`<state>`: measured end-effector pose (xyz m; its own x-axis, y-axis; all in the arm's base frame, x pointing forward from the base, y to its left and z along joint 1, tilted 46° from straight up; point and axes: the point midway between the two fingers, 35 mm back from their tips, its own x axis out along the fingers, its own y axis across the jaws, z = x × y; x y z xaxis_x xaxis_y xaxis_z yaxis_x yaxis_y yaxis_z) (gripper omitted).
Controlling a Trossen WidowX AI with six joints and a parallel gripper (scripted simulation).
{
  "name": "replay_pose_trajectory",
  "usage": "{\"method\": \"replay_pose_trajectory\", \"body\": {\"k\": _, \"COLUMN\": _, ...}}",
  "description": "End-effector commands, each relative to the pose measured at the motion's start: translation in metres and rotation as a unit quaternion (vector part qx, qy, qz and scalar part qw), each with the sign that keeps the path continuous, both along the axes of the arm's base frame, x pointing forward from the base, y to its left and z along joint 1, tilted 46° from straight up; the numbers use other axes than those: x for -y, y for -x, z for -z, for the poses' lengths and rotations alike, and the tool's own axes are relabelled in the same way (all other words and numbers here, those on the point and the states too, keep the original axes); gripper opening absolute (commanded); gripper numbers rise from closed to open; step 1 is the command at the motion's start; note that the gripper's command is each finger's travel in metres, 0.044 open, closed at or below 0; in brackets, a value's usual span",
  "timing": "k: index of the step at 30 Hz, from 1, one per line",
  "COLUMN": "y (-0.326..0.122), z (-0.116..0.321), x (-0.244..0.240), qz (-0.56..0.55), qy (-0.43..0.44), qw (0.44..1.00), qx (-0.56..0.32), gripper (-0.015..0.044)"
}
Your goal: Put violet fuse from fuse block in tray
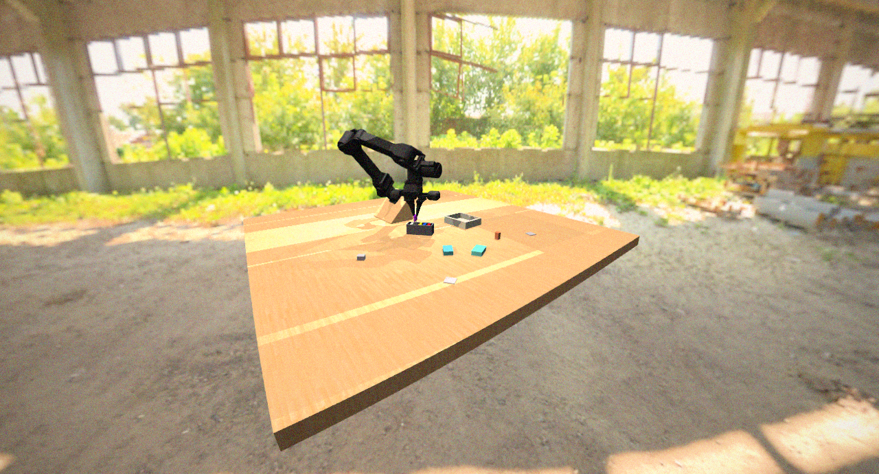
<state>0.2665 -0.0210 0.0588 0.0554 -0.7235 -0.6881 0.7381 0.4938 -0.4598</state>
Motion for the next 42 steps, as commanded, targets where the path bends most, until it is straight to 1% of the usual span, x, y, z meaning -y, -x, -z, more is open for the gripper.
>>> {"method": "replay_pose_trajectory", "body": {"k": 1, "y": -0.002, "z": -0.004, "x": -0.003, "qz": 0.0, "qy": -0.005, "qw": 1.0, "qx": 0.006, "gripper": 0.0}}
{"method": "replay_pose_trajectory", "body": {"k": 19, "y": 0.0, "z": -0.018, "x": -0.019, "qz": 0.0, "qy": -0.005, "qw": 1.0, "qx": 0.006, "gripper": 0.0}}
{"method": "replay_pose_trajectory", "body": {"k": 28, "y": -0.001, "z": -0.018, "x": -0.019, "qz": 0.0, "qy": -0.005, "qw": 1.0, "qx": 0.006, "gripper": 0.0}}
{"method": "replay_pose_trajectory", "body": {"k": 42, "y": -0.023, "z": 0.021, "x": -0.071, "qz": -0.002, "qy": -0.014, "qw": 1.0, "qx": 0.006, "gripper": 0.0}}
